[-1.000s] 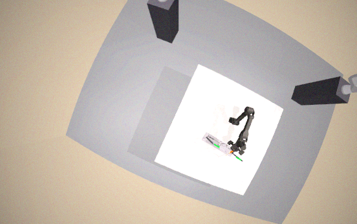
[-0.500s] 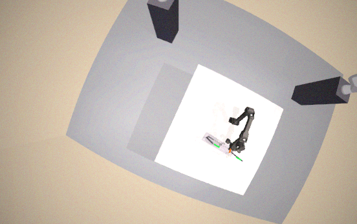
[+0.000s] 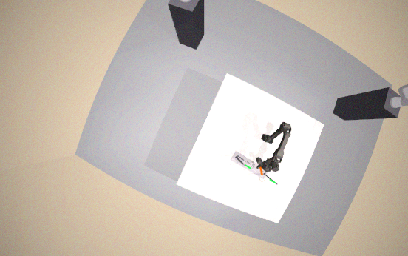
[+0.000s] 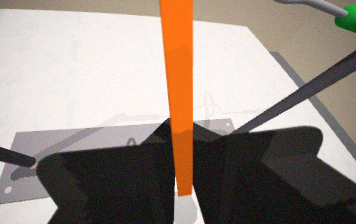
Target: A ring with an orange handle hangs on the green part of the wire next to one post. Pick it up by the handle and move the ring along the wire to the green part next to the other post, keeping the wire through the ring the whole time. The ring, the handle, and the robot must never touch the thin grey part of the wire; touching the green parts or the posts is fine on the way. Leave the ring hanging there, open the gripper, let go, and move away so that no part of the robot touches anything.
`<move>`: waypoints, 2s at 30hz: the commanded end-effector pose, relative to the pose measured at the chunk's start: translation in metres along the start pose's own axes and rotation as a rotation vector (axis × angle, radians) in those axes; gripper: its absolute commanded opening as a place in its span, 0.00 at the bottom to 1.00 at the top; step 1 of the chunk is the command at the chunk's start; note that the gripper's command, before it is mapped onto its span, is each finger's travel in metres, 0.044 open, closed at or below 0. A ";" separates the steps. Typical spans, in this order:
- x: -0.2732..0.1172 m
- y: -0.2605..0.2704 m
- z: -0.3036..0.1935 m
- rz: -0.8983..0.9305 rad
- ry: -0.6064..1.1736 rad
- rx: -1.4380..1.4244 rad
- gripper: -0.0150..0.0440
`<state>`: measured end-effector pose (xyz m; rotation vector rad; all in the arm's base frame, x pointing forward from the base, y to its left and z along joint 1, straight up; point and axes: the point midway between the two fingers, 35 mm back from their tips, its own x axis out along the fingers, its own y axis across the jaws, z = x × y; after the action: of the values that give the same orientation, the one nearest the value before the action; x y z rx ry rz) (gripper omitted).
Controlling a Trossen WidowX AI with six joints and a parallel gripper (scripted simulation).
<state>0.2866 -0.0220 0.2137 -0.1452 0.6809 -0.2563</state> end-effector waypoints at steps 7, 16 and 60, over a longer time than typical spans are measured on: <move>-0.002 -0.030 0.003 -0.167 -0.015 -0.259 0.00; -0.007 -0.053 0.012 -0.305 -0.028 -0.486 0.00; 0.005 -0.018 -0.022 -0.080 0.051 -0.466 0.00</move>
<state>0.2728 -0.0496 0.2005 -0.6834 0.7735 -0.2062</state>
